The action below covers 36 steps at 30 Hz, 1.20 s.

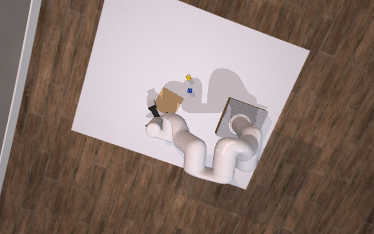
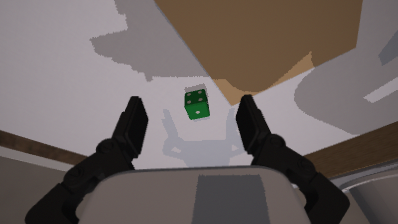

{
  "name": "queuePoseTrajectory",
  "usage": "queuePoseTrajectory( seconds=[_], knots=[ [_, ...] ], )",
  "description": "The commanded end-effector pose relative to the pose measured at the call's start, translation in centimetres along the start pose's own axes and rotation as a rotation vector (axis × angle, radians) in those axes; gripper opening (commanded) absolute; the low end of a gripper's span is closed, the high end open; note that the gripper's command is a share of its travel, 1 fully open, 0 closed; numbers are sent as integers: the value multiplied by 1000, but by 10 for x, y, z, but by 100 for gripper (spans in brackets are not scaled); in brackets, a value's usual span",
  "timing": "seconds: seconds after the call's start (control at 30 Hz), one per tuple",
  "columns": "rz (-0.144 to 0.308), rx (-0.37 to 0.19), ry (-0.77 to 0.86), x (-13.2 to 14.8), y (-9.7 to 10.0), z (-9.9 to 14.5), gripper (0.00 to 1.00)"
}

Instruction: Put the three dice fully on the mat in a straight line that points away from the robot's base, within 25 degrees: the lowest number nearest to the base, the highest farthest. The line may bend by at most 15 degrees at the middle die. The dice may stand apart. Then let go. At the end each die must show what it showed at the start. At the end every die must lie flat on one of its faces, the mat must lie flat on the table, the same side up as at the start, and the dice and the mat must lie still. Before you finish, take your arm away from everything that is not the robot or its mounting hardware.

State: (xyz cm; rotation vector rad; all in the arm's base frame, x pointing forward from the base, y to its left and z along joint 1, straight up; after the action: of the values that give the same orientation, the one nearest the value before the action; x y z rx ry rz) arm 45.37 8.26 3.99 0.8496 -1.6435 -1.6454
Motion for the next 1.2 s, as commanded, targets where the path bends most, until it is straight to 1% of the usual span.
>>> queuePoseTrajectory(
  seconds=[0.0,0.47,0.6,0.67,0.77,1.0,1.1,1.17],
  knots=[
    [-3,3,0,-1,1,-1,100],
    [-3,3,0,-1,2,-1,100],
    [-3,3,0,-1,12,-1,100],
    [-3,3,0,-1,12,-1,100],
    [-3,3,0,-1,30,-1,100],
    [-3,3,0,-1,84,-1,100],
    [-3,3,0,-1,99,0,100],
    [-3,3,0,-1,104,0,100]
  ],
)
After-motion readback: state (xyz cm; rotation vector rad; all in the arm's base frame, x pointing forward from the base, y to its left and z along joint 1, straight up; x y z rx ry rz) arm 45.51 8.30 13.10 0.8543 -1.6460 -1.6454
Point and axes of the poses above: the point where the finger pads meet when closed, its own y axis back along the fingers, its own x axis across the jaws, z = x × y, the point moved 5 cm from there along y, back along the fingers, and after that the axes turned 15 degrees about y, right-handed, at the moved point
